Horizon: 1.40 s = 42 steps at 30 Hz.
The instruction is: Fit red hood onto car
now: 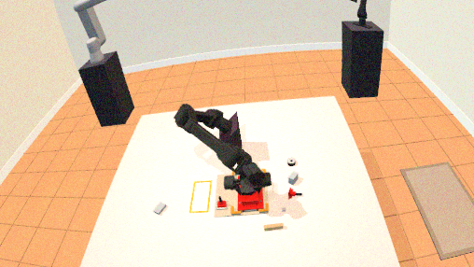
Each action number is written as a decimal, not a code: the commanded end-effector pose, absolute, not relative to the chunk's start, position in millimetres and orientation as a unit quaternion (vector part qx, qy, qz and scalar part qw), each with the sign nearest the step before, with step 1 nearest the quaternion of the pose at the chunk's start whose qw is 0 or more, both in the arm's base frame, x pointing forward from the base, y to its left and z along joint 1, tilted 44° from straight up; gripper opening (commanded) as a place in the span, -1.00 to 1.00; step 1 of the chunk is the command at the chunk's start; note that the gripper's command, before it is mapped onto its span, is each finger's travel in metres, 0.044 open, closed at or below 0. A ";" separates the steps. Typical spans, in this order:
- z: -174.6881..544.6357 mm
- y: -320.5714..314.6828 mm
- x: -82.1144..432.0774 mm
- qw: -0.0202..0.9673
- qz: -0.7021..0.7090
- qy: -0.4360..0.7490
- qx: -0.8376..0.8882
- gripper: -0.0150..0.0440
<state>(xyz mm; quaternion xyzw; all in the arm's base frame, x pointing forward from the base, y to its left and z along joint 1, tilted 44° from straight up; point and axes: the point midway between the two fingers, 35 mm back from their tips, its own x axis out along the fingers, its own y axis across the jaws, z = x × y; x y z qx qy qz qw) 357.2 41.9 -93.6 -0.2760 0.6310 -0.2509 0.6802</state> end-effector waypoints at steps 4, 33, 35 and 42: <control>-97.1 38.6 357.2 0.679 -0.251 0.631 -0.280 -0.49; -101.3 34.4 357.8 0.679 -0.251 0.632 -0.277 0.13; -101.3 34.4 357.8 0.679 -0.251 0.632 -0.277 0.31; -101.3 34.4 357.8 0.679 -0.251 0.632 -0.277 0.93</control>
